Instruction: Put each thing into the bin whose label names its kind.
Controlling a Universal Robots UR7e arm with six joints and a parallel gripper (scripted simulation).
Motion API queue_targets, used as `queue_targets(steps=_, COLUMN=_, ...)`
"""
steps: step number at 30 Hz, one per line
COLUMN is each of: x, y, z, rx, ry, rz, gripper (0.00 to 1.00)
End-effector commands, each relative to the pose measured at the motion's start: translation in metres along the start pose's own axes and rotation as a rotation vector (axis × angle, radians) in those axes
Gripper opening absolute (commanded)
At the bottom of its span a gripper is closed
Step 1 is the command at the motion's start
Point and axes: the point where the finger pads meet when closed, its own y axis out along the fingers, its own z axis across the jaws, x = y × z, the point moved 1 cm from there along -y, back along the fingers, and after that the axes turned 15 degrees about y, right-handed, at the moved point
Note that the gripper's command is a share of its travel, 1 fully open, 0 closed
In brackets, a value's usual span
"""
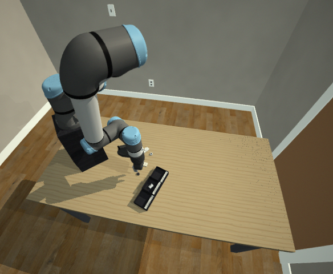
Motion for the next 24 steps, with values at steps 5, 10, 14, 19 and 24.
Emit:
queue_targets(steps=5, x=0.0022, y=-0.0002, z=-0.0020, rx=-0.021, ry=0.167, rz=-0.007, gripper=0.64)
queue_targets(steps=10, x=0.0009, y=-0.0004, z=-0.0018, rx=-0.020, ry=0.167, rz=-0.005, gripper=0.64)
queue_targets(steps=14, x=0.0010, y=-0.0004, z=-0.0018, rx=-0.020, ry=0.167, rz=-0.005, gripper=0.64)
queue_targets(steps=19, x=0.0012, y=-0.0004, z=-0.0019, rx=-0.020, ry=0.167, rz=-0.005, gripper=0.64)
queue_targets(steps=24, x=0.0015, y=-0.0004, z=-0.0018, rx=-0.020, ry=0.167, rz=-0.005, gripper=0.64)
